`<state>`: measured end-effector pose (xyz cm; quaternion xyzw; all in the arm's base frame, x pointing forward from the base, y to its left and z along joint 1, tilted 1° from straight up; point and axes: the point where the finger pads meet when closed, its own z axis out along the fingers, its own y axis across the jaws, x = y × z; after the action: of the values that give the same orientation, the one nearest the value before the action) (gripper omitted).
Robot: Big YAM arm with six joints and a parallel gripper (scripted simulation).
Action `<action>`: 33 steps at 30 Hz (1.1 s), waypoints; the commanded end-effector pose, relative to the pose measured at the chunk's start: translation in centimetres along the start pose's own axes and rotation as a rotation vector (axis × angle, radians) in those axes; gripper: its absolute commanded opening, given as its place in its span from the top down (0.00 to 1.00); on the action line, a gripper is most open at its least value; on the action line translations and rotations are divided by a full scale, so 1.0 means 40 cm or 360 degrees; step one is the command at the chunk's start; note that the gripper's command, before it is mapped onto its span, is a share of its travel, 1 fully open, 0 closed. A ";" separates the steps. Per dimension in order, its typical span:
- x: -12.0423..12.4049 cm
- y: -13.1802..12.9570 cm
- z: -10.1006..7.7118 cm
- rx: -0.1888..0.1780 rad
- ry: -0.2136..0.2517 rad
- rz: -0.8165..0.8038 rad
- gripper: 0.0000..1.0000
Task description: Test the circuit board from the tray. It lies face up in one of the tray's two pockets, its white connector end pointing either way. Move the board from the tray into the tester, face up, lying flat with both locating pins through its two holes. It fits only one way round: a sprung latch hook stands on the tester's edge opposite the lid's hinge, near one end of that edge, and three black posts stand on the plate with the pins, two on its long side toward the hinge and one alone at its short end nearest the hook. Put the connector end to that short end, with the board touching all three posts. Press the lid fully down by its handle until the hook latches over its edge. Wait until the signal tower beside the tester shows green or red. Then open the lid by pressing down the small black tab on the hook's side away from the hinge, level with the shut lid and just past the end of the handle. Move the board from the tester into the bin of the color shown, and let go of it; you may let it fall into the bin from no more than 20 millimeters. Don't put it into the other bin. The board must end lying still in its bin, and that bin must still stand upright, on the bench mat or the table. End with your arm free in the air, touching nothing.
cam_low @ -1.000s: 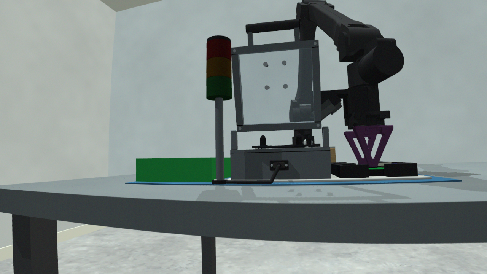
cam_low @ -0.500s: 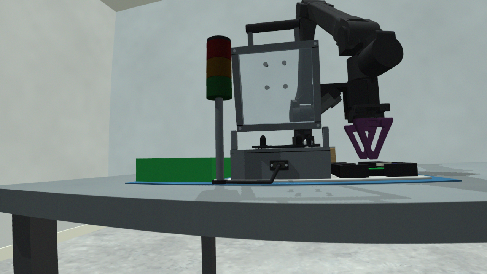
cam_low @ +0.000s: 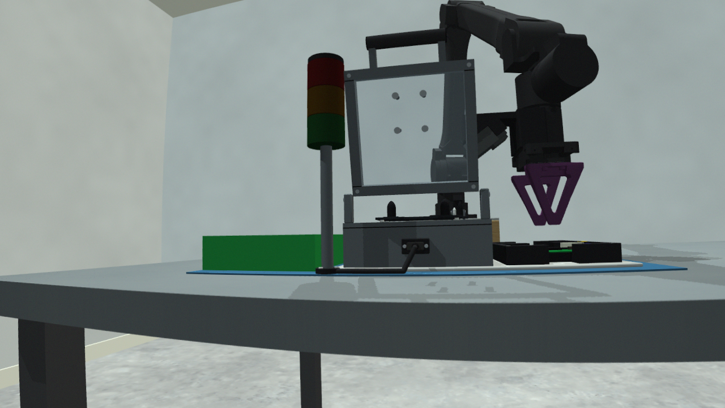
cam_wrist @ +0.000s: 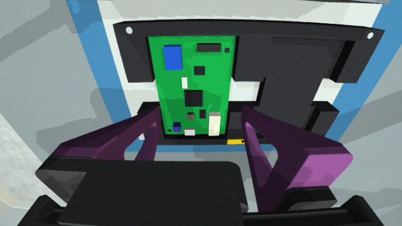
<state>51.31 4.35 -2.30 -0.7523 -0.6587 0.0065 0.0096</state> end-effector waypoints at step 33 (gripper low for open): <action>0.031 0.044 -0.206 -0.0105 0.0019 -0.0020 0.28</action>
<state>51.60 4.38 3.17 -0.7524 -0.6587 0.0033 0.0072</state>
